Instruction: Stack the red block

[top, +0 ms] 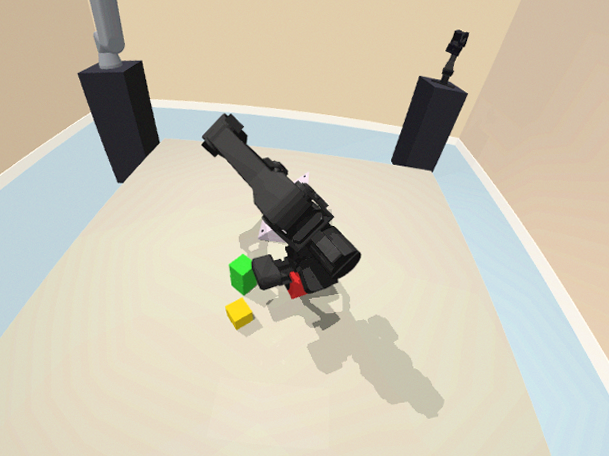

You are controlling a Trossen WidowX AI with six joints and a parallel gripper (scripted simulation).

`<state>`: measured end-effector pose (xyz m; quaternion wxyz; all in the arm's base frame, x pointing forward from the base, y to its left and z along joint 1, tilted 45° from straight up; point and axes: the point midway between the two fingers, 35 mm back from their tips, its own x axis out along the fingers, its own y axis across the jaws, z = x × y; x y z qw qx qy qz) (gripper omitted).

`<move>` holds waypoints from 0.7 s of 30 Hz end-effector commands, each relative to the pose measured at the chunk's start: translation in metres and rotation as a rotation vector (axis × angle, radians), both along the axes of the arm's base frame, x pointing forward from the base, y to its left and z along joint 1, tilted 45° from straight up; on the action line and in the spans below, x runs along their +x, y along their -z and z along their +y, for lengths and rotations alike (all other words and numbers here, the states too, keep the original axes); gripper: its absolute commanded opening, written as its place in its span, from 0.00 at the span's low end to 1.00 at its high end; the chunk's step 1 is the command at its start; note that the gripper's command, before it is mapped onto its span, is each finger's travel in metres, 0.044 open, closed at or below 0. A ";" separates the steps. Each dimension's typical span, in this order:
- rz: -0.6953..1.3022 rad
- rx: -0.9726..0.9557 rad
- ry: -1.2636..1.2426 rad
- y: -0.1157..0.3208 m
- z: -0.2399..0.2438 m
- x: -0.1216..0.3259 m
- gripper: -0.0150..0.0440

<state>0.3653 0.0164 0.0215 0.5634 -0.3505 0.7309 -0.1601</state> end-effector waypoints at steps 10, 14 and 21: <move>-0.001 -0.001 -0.002 -0.048 -0.039 -0.028 0.25; -0.001 -0.002 -0.002 -0.060 -0.050 -0.039 0.25; 0.001 -0.005 -0.001 -0.079 -0.068 -0.060 0.25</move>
